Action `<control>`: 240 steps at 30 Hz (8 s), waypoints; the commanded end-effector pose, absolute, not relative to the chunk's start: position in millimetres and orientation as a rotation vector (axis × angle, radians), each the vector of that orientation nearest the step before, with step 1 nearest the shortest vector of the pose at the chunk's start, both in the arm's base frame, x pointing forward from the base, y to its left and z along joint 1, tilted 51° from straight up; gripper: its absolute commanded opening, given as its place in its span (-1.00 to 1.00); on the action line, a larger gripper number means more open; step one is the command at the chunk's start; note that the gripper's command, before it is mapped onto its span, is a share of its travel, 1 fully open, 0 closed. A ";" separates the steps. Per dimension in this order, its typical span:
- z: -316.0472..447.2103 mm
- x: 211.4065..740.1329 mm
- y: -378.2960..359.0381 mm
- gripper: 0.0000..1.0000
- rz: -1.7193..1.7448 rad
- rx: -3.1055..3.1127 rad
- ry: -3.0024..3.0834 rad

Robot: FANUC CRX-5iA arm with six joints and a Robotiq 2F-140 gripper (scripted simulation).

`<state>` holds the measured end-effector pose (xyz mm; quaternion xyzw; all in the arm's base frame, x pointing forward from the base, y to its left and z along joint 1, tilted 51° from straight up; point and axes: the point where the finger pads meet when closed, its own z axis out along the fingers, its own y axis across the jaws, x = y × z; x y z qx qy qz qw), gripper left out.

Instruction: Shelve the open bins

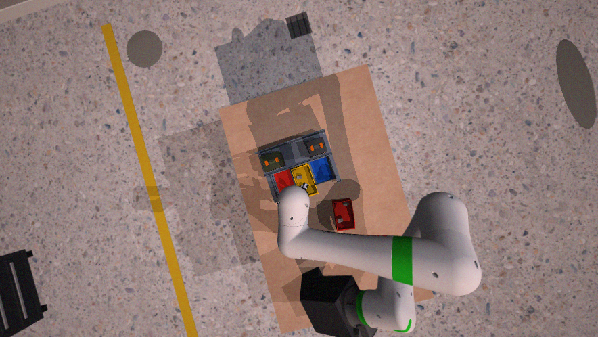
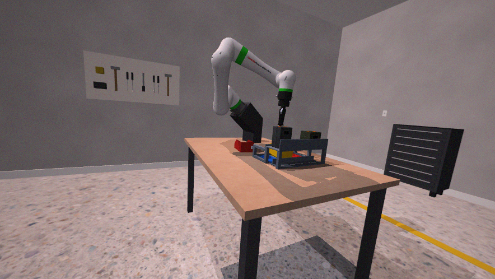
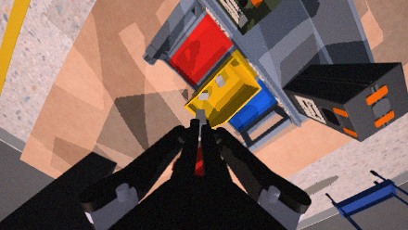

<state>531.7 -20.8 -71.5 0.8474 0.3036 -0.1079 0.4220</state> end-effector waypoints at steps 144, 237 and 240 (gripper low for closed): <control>-140.2 473.2 -139.6 -1.00 -0.653 1.647 1.660; -137.6 494.3 -137.9 -1.00 -0.653 1.647 1.660; -137.4 495.4 -137.8 -1.00 -0.653 1.647 1.660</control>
